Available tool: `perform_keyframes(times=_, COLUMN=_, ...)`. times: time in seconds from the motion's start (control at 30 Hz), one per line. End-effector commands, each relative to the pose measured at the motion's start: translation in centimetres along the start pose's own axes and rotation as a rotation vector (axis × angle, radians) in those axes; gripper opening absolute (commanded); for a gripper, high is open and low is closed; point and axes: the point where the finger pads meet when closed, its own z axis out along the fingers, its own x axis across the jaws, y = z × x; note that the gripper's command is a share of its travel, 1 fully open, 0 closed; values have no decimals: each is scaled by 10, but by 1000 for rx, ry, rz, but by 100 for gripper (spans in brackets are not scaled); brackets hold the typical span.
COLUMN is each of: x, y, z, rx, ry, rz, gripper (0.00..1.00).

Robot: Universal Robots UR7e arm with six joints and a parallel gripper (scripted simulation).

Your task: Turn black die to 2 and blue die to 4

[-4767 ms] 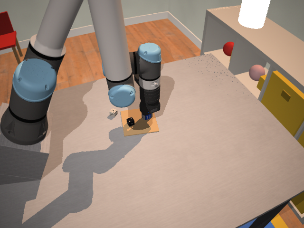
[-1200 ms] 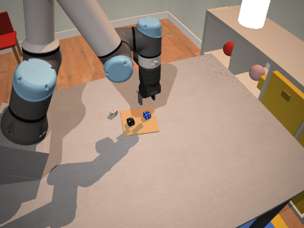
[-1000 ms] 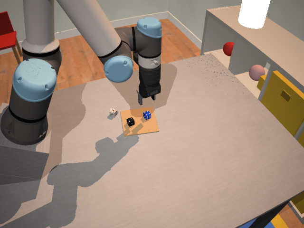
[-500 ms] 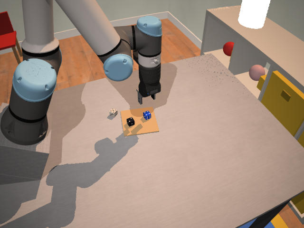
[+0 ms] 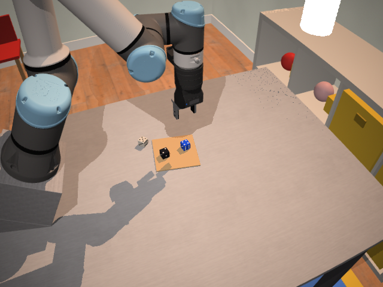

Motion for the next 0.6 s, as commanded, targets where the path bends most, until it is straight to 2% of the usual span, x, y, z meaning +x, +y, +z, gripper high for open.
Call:
perform_keyframes(times=0.0, x=0, y=0, z=-17, rx=0, ry=1, rz=0, gripper=100)
perform_keyframes(times=0.2, x=0, y=0, z=-31, rx=0, ry=1, rz=0, gripper=100)
perform_keyframes(times=0.57, x=0, y=0, z=-32, rx=0, ry=1, rz=0, gripper=100)
